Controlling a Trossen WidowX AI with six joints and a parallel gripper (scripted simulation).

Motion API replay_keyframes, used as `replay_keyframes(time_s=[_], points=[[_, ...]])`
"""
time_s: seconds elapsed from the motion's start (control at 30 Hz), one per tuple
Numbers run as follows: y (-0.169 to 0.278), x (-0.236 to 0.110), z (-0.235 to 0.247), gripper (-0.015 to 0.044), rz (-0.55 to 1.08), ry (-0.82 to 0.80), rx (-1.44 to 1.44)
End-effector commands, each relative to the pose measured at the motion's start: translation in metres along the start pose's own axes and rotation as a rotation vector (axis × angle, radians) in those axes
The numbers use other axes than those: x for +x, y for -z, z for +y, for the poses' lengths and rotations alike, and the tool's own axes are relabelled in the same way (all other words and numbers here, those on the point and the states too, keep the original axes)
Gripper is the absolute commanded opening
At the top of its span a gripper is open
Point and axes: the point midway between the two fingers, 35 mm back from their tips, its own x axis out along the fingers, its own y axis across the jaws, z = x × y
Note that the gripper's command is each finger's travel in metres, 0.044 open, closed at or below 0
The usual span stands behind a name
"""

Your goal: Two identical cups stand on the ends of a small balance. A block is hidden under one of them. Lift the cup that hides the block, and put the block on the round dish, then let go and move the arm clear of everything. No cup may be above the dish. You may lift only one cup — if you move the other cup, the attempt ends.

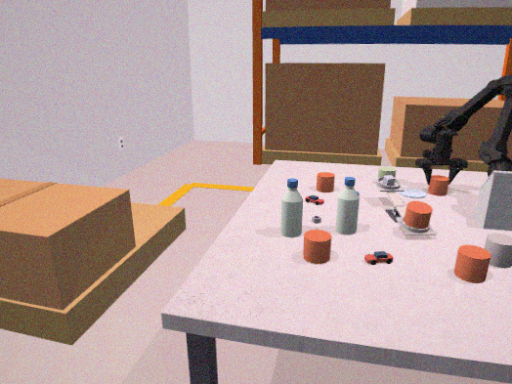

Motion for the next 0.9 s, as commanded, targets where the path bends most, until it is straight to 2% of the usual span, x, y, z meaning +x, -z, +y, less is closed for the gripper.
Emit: replay_keyframes(time_s=[0.0,0.17,0.4,0.6,0.87], points=[[-0.003,-0.038,0.000,0.0440,-0.018,-0.011,0.006],[-0.003,-0.041,0.000,0.0440,-0.018,-0.011,0.006],[-0.004,-0.049,0.020,0.0260,-0.021,-0.041,-0.111],[-0.001,-0.050,0.053,0.0260,0.015,-0.054,-0.123],[0.036,-0.067,0.158,0.0260,0.063,-0.050,-0.167]])
